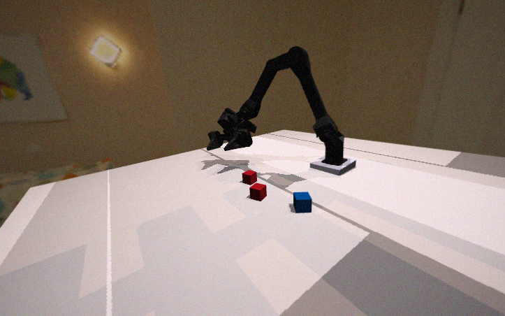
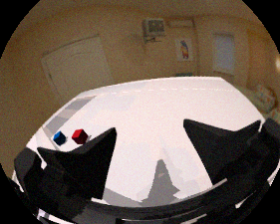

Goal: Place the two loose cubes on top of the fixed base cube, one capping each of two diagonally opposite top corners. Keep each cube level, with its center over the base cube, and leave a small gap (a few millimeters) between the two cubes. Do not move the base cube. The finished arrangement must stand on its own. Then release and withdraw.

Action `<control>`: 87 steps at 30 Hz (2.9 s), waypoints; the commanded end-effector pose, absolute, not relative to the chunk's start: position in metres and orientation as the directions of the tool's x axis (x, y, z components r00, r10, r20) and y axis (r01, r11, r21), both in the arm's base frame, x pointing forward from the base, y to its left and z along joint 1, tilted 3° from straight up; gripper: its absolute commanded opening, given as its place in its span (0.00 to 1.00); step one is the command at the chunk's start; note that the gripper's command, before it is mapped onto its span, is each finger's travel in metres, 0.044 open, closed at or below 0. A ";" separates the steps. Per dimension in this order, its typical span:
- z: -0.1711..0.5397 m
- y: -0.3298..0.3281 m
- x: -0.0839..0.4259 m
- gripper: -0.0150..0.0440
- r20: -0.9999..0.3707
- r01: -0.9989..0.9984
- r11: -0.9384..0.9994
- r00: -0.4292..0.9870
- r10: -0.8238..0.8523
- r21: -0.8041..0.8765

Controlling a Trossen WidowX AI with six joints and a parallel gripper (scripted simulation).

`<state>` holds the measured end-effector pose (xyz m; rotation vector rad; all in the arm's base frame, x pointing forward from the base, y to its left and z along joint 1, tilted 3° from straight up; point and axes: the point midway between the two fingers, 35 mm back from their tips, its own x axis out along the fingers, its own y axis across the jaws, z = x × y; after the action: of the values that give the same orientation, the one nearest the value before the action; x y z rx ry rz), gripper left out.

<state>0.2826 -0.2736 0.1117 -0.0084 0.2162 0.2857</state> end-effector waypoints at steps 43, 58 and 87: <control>0.143 -0.058 0.341 0.70 -0.976 0.878 0.428 0.181 0.118 0.215; 0.154 -0.034 0.323 0.70 -0.996 0.953 0.294 0.084 -0.032 0.070; 0.069 -0.036 0.329 0.70 -0.996 0.953 0.294 0.083 -0.032 0.070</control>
<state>0.3299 -0.0355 0.0742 0.9994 1.2469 -0.9504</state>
